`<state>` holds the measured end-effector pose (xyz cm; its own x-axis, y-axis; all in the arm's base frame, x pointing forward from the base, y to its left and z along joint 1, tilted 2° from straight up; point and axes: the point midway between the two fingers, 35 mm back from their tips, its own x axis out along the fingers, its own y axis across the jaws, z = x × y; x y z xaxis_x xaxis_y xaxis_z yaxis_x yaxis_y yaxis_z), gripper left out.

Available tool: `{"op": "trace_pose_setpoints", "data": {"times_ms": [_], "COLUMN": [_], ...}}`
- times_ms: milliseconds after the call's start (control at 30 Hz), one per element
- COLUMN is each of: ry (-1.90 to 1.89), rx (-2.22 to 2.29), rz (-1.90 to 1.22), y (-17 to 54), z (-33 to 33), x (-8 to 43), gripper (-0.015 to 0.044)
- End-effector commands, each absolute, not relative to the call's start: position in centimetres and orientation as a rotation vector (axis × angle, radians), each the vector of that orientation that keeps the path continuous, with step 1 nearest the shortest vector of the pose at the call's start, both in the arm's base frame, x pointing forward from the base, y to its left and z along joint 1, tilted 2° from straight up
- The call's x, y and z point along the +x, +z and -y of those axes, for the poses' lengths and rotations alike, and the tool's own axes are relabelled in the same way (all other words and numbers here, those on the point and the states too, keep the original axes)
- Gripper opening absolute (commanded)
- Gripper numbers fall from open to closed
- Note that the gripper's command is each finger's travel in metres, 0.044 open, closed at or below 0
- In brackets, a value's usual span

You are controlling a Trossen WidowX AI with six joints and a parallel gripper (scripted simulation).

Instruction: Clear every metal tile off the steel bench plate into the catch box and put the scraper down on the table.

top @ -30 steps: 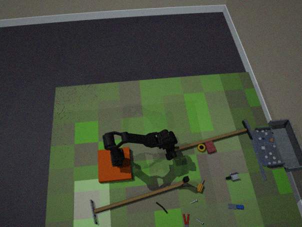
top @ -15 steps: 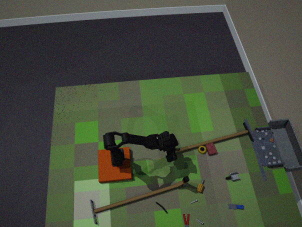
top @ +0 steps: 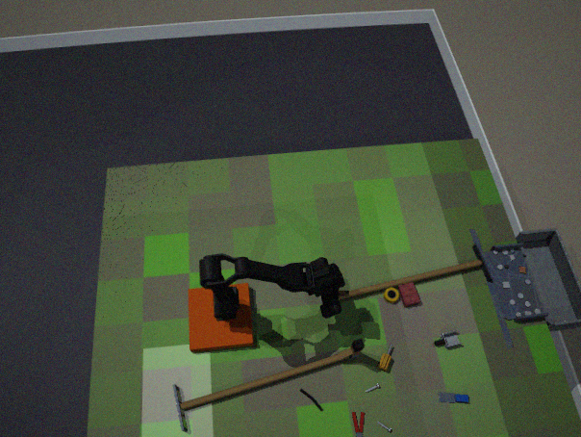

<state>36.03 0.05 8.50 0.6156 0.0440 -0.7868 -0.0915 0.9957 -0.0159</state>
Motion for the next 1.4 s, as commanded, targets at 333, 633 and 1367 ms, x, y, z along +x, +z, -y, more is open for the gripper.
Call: {"op": "trace_pose_setpoints", "data": {"times_ms": [333, 633, 1367], "ry": [0.001, -0.020, -0.024], "rx": [-0.030, -0.018, -0.015], "rz": [-0.898, -0.899, -0.901], "y": [8.8, 8.7, 9.1], "z": [1.9, 0.8, 0.5], "x": [36.0, 35.8, 33.1], "gripper": [0.0000, 0.0000, 0.0000]}}
